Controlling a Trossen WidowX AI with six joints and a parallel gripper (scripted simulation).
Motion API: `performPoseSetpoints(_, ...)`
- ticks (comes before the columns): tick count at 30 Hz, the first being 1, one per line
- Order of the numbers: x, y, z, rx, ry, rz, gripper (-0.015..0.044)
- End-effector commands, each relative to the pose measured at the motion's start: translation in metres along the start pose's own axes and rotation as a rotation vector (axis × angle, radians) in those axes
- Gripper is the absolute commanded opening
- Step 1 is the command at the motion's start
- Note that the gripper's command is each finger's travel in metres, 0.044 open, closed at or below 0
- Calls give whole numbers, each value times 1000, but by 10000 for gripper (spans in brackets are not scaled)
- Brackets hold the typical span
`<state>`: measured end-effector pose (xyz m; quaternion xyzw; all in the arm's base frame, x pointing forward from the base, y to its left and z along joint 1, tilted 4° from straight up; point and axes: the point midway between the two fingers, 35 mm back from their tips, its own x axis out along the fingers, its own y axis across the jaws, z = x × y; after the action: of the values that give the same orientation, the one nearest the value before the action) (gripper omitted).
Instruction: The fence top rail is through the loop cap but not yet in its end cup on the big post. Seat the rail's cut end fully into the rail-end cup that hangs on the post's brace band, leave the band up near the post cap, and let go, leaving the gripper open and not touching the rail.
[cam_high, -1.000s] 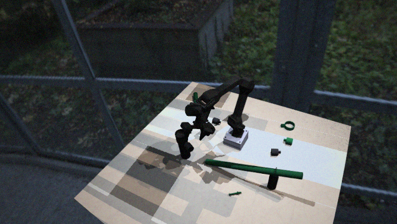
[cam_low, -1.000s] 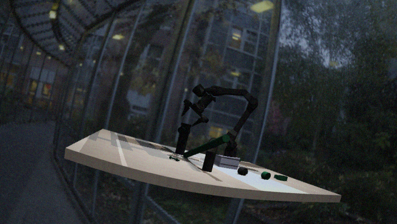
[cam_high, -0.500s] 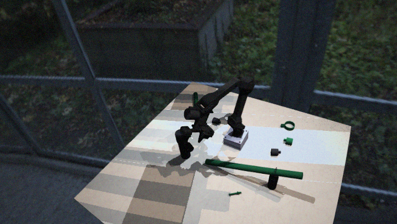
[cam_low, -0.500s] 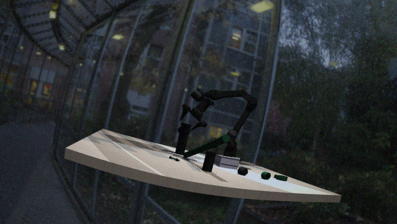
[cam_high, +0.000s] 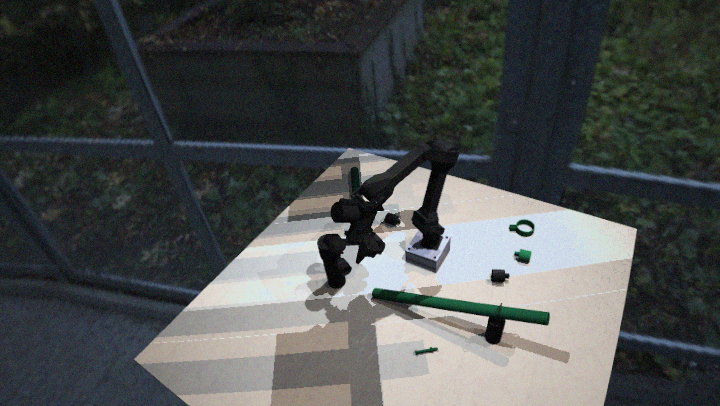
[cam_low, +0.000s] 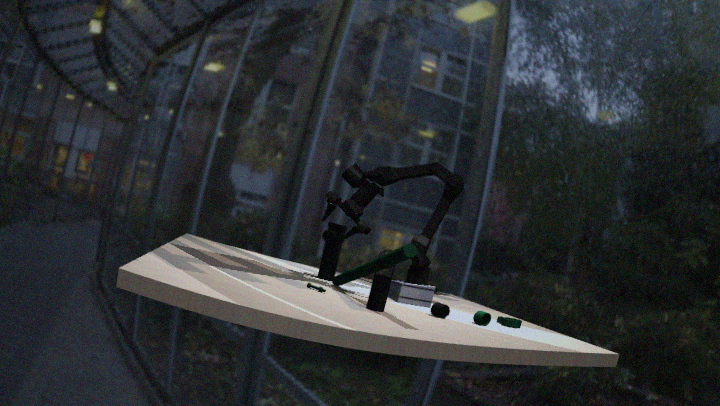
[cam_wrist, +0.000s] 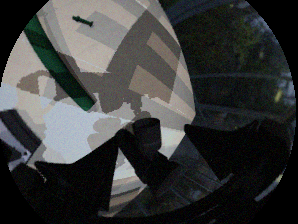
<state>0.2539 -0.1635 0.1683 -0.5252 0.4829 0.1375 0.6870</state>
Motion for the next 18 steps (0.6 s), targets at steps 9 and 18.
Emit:
performPoseSetpoints(9, 22, 2, 1, -3, -4, 9, 440)
performPoseSetpoints(18, 37, 3, 1, -3, -4, 9, 440)
